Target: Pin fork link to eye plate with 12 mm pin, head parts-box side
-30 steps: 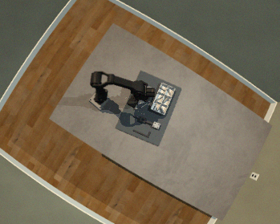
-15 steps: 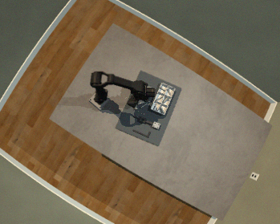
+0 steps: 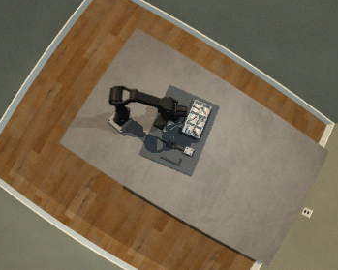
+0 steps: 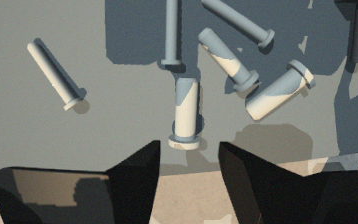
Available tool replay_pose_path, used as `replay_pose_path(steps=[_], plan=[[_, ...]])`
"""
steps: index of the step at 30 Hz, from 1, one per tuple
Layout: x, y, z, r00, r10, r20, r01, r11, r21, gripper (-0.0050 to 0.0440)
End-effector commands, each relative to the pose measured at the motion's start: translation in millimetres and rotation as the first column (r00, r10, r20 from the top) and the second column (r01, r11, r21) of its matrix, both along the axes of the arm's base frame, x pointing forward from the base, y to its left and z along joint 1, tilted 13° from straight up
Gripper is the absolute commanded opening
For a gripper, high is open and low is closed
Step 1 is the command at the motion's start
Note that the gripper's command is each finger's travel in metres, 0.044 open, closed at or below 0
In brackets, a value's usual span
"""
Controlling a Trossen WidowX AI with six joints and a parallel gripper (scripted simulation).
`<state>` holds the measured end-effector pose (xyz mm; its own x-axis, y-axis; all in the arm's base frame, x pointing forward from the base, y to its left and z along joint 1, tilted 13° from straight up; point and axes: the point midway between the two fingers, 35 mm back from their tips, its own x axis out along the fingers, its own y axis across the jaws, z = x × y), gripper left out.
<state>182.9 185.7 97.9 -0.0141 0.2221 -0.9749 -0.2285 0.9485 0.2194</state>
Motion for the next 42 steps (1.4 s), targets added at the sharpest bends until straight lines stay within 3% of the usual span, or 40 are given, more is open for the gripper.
replay_pose_path(steps=[1,42], plan=[[-1,-1,1,1.000,-0.001,0.007,0.001,1.000,0.003,0.0170],[-2,7,-30,1.000,-0.002,-0.002,0.002,1.000,-0.004,0.0170]])
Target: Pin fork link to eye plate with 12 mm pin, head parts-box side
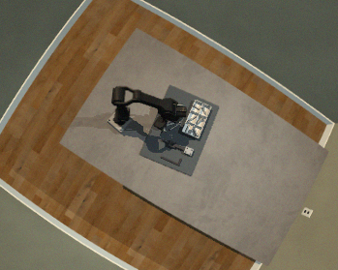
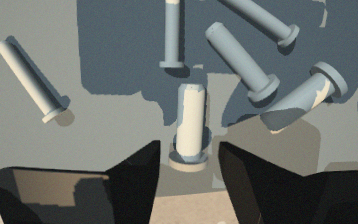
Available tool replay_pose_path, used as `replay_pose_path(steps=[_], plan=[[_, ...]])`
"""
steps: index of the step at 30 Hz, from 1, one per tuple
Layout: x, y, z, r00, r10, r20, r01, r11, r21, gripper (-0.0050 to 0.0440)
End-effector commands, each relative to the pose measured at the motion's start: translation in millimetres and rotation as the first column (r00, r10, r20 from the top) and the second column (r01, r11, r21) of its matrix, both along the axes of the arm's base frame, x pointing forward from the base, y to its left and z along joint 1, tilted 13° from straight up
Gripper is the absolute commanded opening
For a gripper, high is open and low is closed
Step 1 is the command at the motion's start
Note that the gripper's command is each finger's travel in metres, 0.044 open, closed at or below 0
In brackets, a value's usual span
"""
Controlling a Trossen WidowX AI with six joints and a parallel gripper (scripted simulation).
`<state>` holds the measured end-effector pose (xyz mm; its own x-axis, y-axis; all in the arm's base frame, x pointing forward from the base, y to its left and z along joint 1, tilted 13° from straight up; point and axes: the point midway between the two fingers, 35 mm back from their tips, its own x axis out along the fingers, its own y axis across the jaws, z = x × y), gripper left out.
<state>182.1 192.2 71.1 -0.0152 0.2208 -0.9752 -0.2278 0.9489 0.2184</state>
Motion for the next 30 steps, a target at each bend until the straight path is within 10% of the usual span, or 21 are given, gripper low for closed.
replay_pose_path(steps=[1,30], plan=[[-1.2,0.5,-4.6,1.000,-0.001,-0.001,0.001,1.000,-0.003,0.0170],[-0.8,2.2,-10.5,1.000,-0.001,0.004,0.001,1.000,0.001,0.0170]])
